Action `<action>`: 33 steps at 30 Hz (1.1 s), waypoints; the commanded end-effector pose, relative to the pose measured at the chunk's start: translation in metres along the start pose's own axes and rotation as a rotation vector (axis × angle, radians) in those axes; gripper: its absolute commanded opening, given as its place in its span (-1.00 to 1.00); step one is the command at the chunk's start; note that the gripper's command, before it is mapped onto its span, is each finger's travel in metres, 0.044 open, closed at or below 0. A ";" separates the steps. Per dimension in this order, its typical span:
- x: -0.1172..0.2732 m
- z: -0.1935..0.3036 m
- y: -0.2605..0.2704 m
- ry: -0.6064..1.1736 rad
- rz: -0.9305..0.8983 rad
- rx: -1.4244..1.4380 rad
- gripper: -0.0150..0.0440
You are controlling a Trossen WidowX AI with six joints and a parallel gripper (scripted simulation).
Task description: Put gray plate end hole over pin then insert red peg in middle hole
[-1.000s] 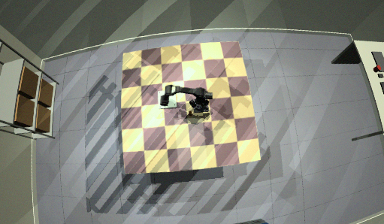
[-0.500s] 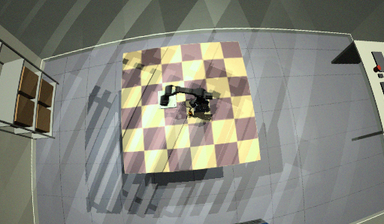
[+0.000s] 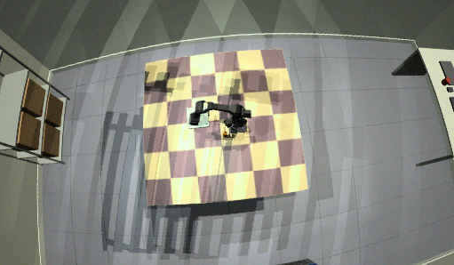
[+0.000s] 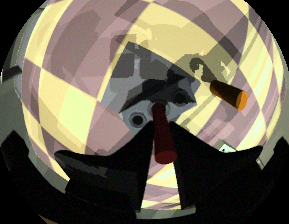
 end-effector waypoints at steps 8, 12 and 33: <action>0.000 0.000 0.000 0.000 0.000 0.000 -0.40; 0.000 0.000 0.000 0.000 0.000 0.000 -0.05; 0.006 0.002 0.000 -0.005 0.001 0.005 0.02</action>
Point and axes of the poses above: the point midway between the two fingers, 35 mm back from their tips, its own x axis back along the fingers, its own y axis across the jaws, z = x × y, the point moved 6 cm from there along x, back along the fingers, and after that the axes turned 14 degrees about x, right-handed, at the moved point
